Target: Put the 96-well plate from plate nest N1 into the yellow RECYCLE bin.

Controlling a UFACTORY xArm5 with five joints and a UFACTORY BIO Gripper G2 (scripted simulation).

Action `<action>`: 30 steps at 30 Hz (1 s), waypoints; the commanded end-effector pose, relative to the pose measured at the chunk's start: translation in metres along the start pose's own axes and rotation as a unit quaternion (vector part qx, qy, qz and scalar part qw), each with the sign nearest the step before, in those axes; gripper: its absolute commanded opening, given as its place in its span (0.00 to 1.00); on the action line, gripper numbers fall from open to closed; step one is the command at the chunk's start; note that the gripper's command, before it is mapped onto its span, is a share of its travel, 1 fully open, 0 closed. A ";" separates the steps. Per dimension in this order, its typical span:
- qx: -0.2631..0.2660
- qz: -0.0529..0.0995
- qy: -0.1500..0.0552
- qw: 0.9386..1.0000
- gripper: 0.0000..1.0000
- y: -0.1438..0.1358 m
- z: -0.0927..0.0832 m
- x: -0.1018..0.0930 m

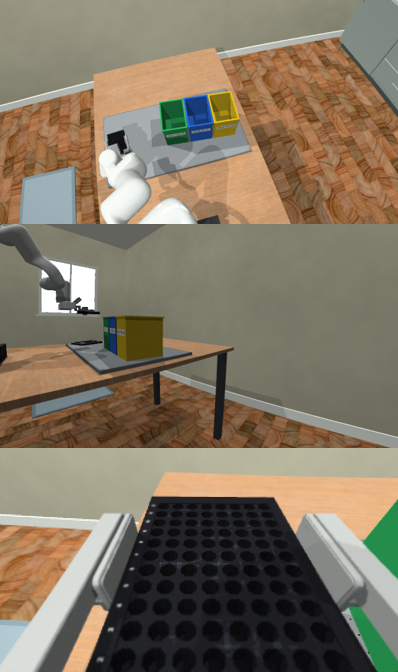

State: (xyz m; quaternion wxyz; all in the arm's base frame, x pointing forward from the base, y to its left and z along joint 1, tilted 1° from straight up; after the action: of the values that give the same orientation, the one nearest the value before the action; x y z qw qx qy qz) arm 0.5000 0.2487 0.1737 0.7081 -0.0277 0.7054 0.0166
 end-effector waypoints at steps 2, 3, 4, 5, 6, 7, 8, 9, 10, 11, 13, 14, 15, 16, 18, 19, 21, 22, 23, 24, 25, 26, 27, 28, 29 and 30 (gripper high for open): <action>0.087 0.004 0.002 0.996 0.00 -0.014 0.004 -0.001; 0.087 0.004 0.002 0.996 0.00 -0.018 0.005 -0.001; 0.087 0.004 0.002 0.996 0.00 -0.021 0.005 -0.001; 0.087 0.004 0.002 0.996 0.00 -0.024 0.005 -0.001; 0.087 0.004 0.002 0.996 0.00 -0.028 0.005 -0.001; 0.087 0.004 0.002 0.996 0.00 -0.028 0.005 -0.001; 0.087 0.004 0.002 0.996 0.00 -0.028 0.005 -0.001; 0.087 0.004 0.002 0.996 0.00 -0.031 0.006 -0.001; 0.087 0.004 0.002 0.996 0.00 -0.034 0.006 0.000; 0.087 0.004 0.002 0.996 0.00 -0.038 0.006 0.000; 0.087 0.004 0.002 0.996 0.00 -0.044 0.007 0.000; 0.087 0.004 0.002 0.996 0.00 -0.048 0.007 0.000; 0.087 0.004 0.002 0.996 0.00 -0.051 0.007 0.000; 0.087 0.004 0.002 0.996 0.00 -0.054 0.007 0.000; 0.087 0.004 0.002 0.996 0.00 -0.061 0.008 0.001; 0.087 0.004 0.002 0.996 0.00 -0.064 0.008 0.001; 0.087 0.004 0.002 0.996 0.00 -0.071 0.009 0.001; 0.087 0.004 0.002 0.996 0.00 -0.074 0.009 0.001; 0.087 0.004 0.002 0.996 0.00 -0.078 0.009 0.001; 0.087 0.004 0.002 0.996 0.00 -0.078 0.009 0.001; 0.087 0.004 0.002 0.996 0.00 -0.078 0.009 0.001; 0.087 0.004 0.002 0.996 0.00 -0.081 0.009 0.002; 0.087 0.004 0.002 0.996 0.00 -0.084 0.009 0.002; 0.087 0.004 0.002 0.996 0.00 -0.088 0.010 0.002; 0.087 0.004 0.002 0.996 0.00 -0.091 0.010 0.002; 0.087 0.004 0.002 0.996 0.00 -0.094 0.010 0.002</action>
State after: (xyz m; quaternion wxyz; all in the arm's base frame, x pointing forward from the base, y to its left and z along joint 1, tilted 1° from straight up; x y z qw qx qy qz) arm 0.5131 0.1690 0.1713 0.7064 0.0341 0.7055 -0.0456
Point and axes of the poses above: the point midway between the two finger pads, its own z axis out along the fingers, its own y axis across the jaws, x = y × z, the point moved 5 cm from there along -z, back along the fingers, and after that the axes turned 1 degree about -z, right-handed, at the moved point
